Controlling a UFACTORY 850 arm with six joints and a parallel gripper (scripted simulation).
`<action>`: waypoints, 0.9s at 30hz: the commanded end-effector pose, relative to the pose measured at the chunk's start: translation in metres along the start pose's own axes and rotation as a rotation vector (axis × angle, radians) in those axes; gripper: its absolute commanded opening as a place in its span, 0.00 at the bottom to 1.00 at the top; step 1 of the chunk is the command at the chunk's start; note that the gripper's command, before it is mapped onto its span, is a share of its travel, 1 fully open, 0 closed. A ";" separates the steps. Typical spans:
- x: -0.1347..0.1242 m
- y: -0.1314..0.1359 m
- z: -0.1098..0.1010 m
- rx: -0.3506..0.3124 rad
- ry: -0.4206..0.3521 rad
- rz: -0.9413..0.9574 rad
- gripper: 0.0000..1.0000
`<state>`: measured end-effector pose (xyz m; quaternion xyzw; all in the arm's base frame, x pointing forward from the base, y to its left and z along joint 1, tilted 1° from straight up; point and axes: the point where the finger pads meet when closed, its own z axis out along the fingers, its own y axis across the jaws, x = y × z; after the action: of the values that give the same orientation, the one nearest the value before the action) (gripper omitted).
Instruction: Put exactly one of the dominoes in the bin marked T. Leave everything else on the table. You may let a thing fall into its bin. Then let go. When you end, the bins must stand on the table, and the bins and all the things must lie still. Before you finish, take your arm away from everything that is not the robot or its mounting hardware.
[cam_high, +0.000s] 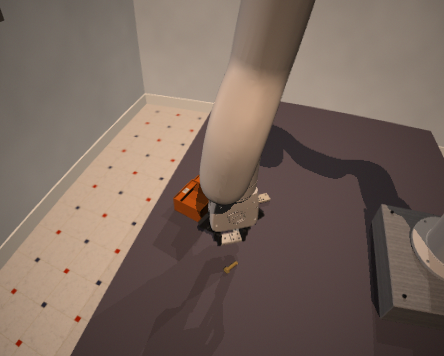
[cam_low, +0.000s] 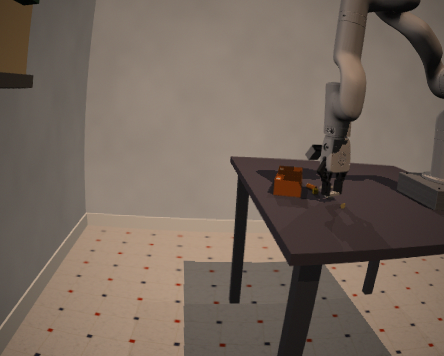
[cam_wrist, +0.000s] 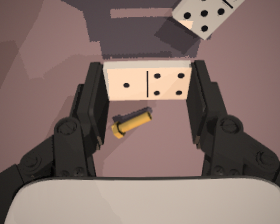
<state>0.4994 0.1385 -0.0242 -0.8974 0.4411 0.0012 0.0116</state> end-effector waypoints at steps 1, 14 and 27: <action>0.000 -0.001 -0.018 0.001 0.001 0.000 0.00; 0.000 -0.001 -0.041 0.001 0.001 0.000 0.00; 0.000 -0.001 -0.041 0.001 0.001 0.000 0.00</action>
<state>0.4989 0.1377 0.0160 -0.8974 0.4411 0.0011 0.0112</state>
